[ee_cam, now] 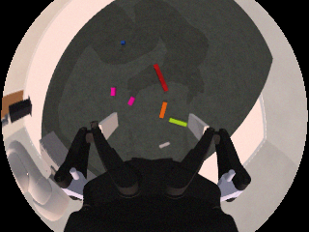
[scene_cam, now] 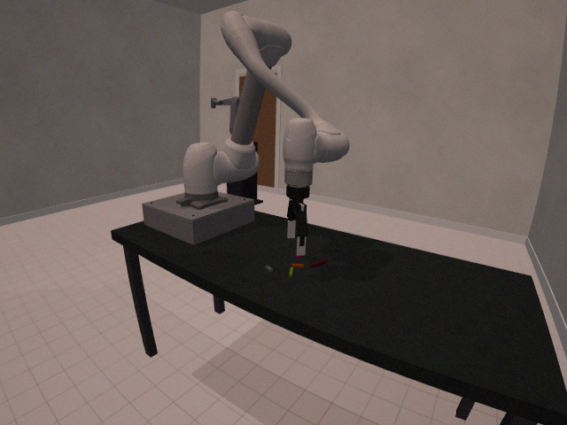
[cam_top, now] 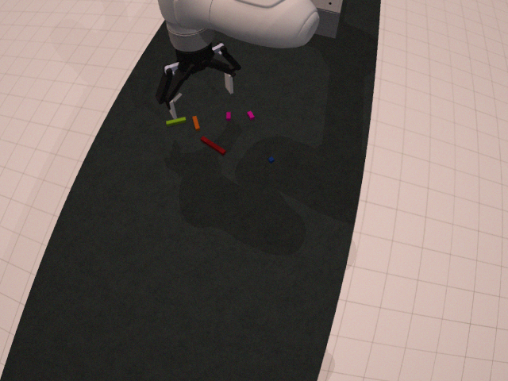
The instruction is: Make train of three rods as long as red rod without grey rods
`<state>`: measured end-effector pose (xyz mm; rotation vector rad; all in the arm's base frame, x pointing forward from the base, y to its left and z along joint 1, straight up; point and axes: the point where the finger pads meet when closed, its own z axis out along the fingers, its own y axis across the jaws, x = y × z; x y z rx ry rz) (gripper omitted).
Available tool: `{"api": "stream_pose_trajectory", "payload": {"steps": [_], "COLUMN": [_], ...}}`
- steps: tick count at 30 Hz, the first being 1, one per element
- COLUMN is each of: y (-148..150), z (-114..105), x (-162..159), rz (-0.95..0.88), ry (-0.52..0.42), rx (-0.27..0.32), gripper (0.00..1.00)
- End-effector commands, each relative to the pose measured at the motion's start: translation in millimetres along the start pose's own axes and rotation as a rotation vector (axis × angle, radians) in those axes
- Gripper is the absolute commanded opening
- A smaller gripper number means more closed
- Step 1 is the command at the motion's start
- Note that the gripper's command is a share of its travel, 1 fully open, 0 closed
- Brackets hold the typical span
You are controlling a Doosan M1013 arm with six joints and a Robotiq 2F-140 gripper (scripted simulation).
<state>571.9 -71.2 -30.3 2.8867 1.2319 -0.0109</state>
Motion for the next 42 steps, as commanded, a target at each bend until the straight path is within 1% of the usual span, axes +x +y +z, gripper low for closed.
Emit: {"api": "stream_pose_trajectory", "payload": {"steps": [1,6,8,10,21,23,24,26,42], "y": [0,0,0,2,2,2,1,0,0], "z": [0,0,0,0,0,0,0,0,0], "x": [0,0,4,23,88,88,100,112,113], "rz": [0.000,0.000,-0.028,-0.165,-0.615,-0.615,-0.700,-0.780,-0.786], "ry": [0.000,0.000,0.000,0.000,0.000,0.000,0.001,0.001,0.001], "rx": [0.000,0.000,0.000,0.000,0.000,0.000,0.000,0.000,0.000], "gripper": [1.00,1.00,1.00,1.00,1.00,1.00,1.00,1.00,1.00]}}
